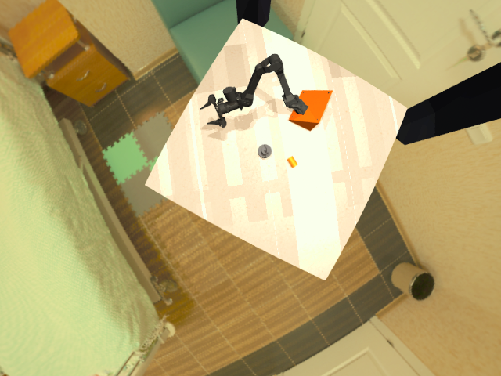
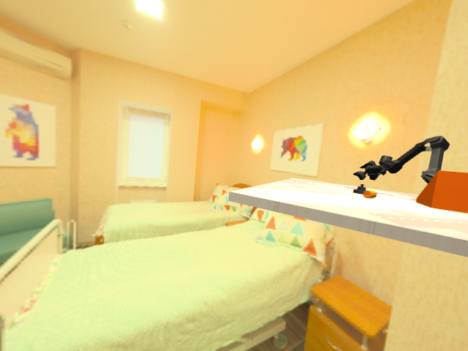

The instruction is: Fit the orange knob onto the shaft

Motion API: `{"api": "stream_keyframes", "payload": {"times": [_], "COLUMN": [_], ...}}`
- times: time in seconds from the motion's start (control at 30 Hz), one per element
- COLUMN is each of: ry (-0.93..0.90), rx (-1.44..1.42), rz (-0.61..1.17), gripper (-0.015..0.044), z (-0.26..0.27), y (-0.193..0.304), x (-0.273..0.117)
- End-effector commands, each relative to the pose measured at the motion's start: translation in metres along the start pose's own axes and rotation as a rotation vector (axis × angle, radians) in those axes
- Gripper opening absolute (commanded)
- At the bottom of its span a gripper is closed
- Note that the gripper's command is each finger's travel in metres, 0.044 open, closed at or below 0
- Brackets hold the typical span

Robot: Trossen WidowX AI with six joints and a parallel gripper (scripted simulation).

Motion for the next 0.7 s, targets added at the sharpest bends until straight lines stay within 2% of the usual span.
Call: {"api": "stream_keyframes", "payload": {"times": [0.0, 0.3, 0.67], "ry": [0.063, 0.205, 0.356], "rx": [0.054, 0.118, 0.036], "rz": [0.009, 0.033, 0.12], "gripper": [0.044, 0.044, 0.044], "z": [-0.047, -0.127, -0.187], "y": [0.053, 0.167, 0.277], "x": [0.002, -0.04, -0.158]}}
Point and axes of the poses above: the point midway between the two fingers, 35 mm back from their tips, its own x axis out along the fingers, its own z axis across the jaws, y = z × x, the point moved 1 cm from there along -x, back along the fingers, and after that the axes turned 11 degrees about -x, right-handed, at the moved point
